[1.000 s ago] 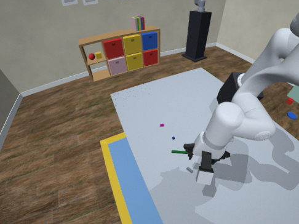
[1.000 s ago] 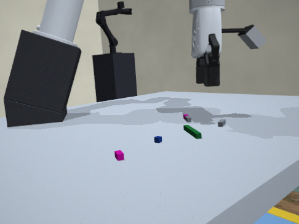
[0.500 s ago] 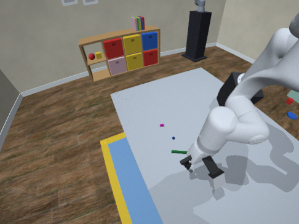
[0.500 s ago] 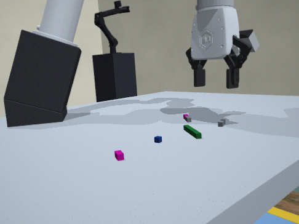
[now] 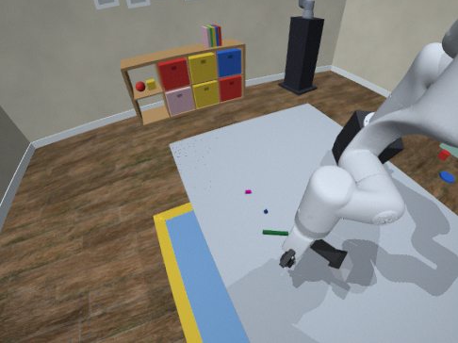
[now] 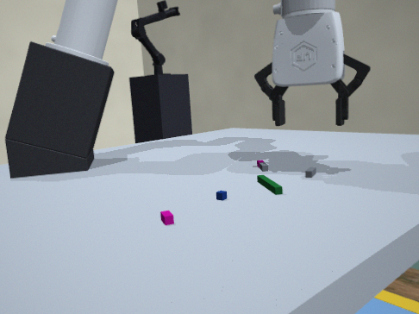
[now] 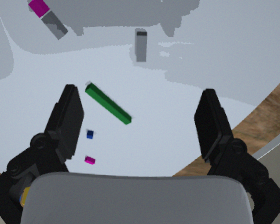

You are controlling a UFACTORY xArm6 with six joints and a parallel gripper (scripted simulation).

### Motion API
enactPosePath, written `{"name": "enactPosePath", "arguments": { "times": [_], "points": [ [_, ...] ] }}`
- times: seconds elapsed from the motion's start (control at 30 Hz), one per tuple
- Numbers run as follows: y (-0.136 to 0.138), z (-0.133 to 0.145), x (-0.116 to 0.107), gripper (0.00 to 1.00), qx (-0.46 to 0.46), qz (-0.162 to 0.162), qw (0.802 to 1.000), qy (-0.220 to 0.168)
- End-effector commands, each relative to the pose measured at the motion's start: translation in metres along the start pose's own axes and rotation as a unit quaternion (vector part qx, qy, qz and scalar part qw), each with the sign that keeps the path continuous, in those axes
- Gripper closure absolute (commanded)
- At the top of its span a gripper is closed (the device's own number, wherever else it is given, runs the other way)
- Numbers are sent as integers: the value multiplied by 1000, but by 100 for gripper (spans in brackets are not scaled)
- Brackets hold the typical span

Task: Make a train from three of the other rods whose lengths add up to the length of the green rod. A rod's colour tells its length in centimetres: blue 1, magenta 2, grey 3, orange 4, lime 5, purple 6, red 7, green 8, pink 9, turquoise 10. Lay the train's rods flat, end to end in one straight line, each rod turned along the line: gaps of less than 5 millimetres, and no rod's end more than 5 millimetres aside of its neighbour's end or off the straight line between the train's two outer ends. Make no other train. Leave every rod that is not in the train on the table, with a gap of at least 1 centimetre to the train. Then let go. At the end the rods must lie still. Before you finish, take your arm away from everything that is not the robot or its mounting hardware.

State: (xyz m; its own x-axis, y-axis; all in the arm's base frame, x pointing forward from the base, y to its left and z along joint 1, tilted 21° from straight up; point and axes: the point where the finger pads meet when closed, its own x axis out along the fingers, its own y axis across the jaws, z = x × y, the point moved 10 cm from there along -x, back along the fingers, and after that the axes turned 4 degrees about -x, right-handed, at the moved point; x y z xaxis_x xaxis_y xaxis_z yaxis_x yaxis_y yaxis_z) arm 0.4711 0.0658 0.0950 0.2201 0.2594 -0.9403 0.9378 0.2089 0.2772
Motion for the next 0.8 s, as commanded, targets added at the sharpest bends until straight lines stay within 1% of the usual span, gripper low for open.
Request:
{"name": "enactPosePath", "arguments": {
  "times": [0.0,0.1,0.13,0.77],
  "points": [
    [1,1,-1,0,-5,5,1000,2],
    [1,1,-1,0,-6,5,1000,2],
    [1,1,-1,76,-6,5,1000,2],
    [1,1,-1,76,-6,5,1000,2]
  ]
}}
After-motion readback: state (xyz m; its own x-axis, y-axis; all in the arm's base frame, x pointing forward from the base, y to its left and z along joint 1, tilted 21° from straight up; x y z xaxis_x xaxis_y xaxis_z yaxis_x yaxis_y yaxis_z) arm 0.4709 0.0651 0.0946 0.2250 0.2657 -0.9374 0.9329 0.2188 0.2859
